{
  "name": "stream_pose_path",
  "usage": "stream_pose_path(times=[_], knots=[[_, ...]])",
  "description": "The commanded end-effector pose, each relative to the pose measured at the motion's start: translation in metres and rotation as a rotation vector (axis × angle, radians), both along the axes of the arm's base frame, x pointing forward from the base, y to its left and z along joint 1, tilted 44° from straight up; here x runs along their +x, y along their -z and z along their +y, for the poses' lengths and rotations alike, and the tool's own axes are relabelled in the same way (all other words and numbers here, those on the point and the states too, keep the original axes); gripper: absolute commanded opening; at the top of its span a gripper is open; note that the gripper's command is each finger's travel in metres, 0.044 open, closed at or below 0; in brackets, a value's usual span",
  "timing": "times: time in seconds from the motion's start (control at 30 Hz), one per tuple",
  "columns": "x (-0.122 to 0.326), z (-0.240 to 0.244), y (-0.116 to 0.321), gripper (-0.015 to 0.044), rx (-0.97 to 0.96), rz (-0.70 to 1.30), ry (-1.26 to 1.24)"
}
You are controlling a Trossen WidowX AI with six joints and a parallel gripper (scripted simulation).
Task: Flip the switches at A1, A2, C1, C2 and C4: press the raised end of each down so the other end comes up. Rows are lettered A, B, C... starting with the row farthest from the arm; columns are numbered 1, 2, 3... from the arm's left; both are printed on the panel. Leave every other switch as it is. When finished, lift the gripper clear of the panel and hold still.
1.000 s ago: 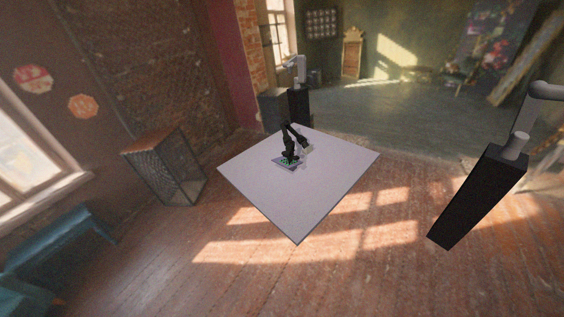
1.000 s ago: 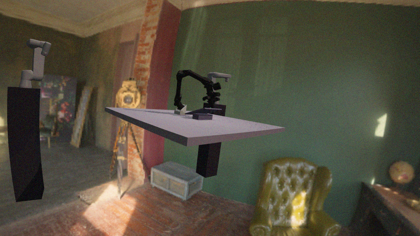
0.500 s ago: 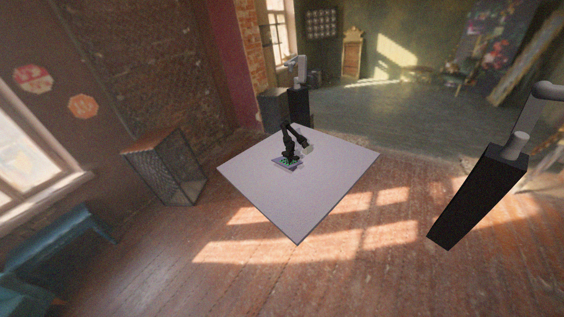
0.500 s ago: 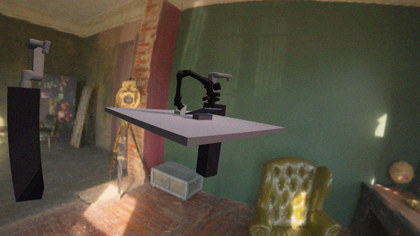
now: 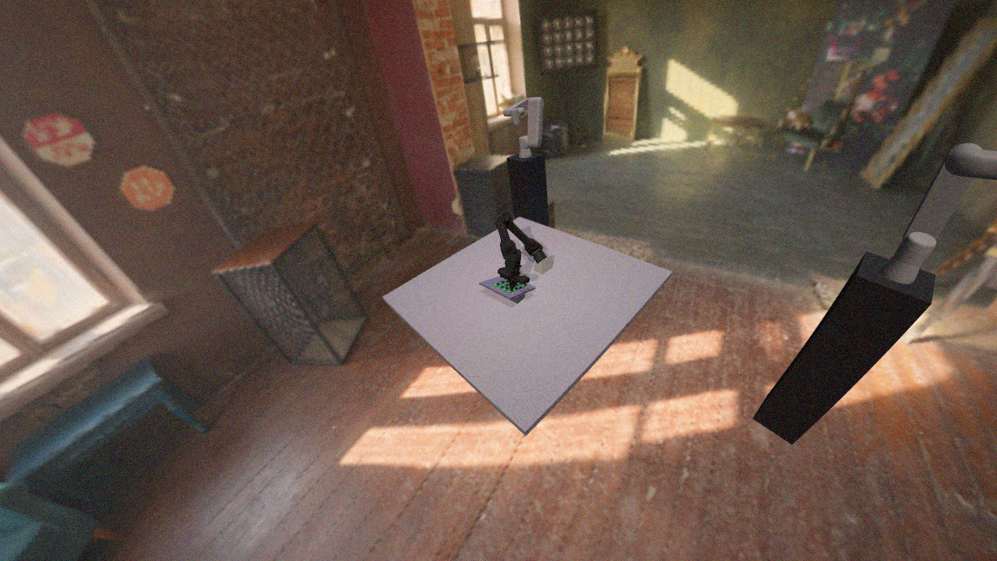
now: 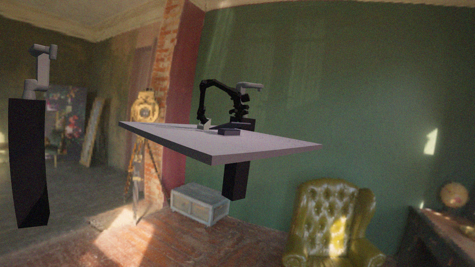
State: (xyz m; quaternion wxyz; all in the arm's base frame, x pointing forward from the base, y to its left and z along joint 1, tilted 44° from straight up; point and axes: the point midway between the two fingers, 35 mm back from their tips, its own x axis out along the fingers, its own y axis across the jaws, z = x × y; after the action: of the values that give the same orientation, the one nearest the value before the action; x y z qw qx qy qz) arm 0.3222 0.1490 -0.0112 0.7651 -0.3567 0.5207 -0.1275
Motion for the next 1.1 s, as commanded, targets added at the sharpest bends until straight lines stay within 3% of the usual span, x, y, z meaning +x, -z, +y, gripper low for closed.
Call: stream_pose_path(times=[0.0, 1.07], knots=[[-0.0002, -0.0016, 0.0007, 0.0000, -0.008, 0.001, -0.003], [0.0016, -0.0041, 0.0037, 0.0000, -0.008, 0.001, -0.003]])
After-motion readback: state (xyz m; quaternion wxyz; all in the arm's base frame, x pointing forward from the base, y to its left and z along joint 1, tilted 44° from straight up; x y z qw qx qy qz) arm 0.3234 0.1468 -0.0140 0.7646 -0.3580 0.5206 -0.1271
